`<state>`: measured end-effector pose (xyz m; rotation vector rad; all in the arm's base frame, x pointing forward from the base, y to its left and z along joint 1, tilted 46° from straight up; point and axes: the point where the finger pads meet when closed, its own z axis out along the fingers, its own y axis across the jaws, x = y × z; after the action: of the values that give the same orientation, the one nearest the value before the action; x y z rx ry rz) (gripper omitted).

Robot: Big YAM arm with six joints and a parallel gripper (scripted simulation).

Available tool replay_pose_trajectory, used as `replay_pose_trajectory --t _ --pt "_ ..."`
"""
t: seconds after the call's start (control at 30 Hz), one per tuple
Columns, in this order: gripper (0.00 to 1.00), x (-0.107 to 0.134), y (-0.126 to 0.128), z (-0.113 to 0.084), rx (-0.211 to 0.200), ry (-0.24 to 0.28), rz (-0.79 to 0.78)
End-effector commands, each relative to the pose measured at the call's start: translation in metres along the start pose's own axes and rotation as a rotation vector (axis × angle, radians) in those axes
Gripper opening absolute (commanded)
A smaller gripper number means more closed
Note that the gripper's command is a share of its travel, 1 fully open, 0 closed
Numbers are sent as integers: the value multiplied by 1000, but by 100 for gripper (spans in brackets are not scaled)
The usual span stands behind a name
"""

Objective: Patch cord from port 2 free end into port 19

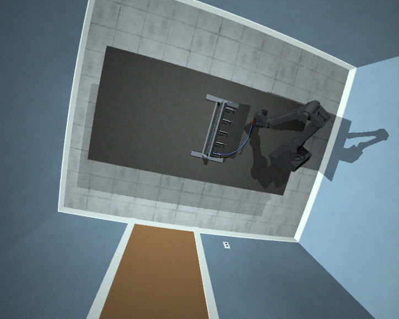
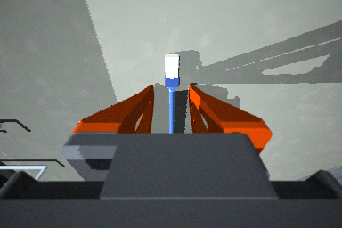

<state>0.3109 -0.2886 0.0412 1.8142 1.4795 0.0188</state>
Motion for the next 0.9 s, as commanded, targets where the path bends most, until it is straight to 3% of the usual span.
replay_pose_trajectory --t 0.0,0.87 --pt "36 -3 -3 -4 -6 -9 -5" --pt "36 -7 6 -4 -23 -18 -4"
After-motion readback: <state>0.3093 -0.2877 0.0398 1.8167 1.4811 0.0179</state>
